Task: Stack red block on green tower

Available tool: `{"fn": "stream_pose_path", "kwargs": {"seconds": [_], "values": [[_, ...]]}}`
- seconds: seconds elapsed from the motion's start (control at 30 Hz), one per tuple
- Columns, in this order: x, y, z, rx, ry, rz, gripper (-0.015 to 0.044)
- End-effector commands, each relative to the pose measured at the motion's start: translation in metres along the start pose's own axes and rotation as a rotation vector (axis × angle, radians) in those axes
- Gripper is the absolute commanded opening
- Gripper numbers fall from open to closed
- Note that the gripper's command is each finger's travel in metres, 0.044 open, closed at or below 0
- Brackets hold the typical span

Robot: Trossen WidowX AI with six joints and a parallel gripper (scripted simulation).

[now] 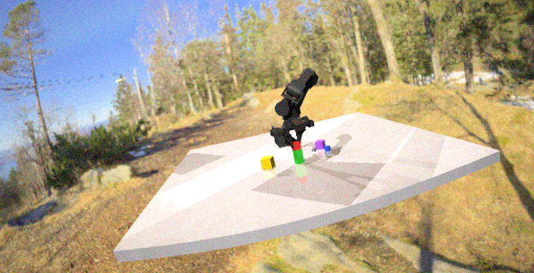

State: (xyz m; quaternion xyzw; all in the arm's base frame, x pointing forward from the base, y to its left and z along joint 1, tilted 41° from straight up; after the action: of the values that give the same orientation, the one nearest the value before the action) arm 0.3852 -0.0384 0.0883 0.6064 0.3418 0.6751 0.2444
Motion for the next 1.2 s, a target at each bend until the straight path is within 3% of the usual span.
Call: {"fn": "stream_pose_path", "kwargs": {"seconds": [0.0, 0.63, 1.17], "values": [[0.0003, -0.001, 0.0002, -0.001, -0.002, 0.004, 0.0], [0.0004, 0.0021, 0.0004, -0.001, -0.002, 0.004, 0.0], [0.0001, -0.0009, 0.0001, 0.0, -0.001, 0.0, 0.042]]}}
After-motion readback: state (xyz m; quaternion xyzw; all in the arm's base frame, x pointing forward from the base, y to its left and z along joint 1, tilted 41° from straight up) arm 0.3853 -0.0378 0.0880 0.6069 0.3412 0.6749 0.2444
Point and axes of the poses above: the point midway between the two fingers, 35 mm back from their tips, its own y axis back along the fingers, its own x axis across the jaws, z = x × y, the point moved 9 cm from there along y, back along the fingers, and after that the axes turned 12 degrees about -y, right-handed, at the moved point
